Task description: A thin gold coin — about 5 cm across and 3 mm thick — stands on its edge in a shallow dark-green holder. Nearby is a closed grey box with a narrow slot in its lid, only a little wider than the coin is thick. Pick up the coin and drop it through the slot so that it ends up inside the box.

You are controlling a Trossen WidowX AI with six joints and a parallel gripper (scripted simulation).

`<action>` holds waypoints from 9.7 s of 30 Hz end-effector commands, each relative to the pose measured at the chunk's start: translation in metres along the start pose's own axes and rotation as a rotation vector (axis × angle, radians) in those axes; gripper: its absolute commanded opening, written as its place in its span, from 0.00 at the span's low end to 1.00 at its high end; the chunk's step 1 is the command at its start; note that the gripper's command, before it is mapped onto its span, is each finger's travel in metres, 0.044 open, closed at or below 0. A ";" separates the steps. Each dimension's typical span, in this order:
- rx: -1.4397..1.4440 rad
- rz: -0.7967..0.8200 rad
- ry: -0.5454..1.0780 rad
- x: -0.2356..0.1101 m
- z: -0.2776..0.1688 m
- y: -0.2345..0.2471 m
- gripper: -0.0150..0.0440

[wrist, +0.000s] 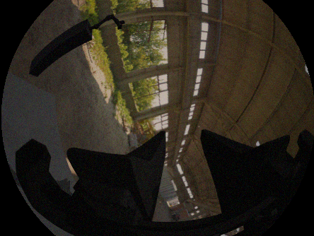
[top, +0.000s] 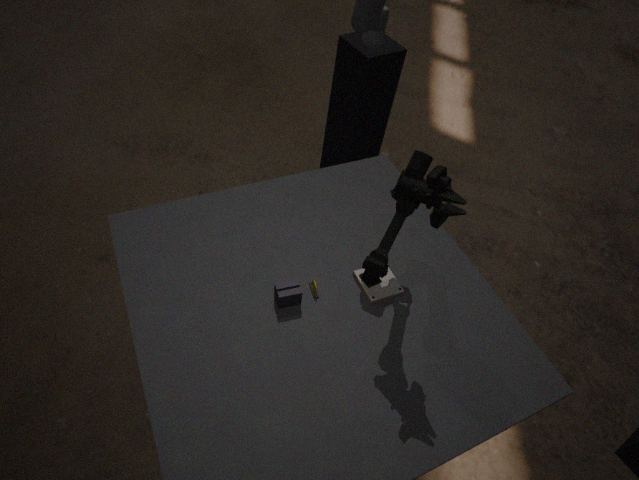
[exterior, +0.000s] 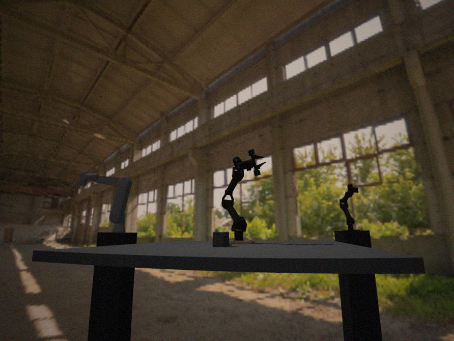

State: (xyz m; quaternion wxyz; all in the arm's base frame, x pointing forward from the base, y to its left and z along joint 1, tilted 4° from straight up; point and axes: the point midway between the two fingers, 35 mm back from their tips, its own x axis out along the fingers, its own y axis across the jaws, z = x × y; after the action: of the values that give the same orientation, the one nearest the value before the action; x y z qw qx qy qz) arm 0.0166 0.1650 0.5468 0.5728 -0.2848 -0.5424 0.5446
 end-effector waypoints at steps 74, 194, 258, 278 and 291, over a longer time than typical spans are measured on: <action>1.218 0.870 1.898 -0.410 -0.249 0.335 0.53; 1.875 -0.631 2.491 -0.386 -0.229 0.281 0.25; 1.923 -0.896 2.504 -0.421 -0.328 0.246 0.25; 1.924 -0.902 2.504 -0.422 -0.331 0.246 0.25; 1.924 -0.901 2.504 -0.424 -0.332 0.249 0.25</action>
State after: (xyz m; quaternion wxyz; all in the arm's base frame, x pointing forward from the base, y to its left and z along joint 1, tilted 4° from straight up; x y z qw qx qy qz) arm 0.3243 -0.0813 0.1055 -0.6874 -0.0892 -0.7144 0.0952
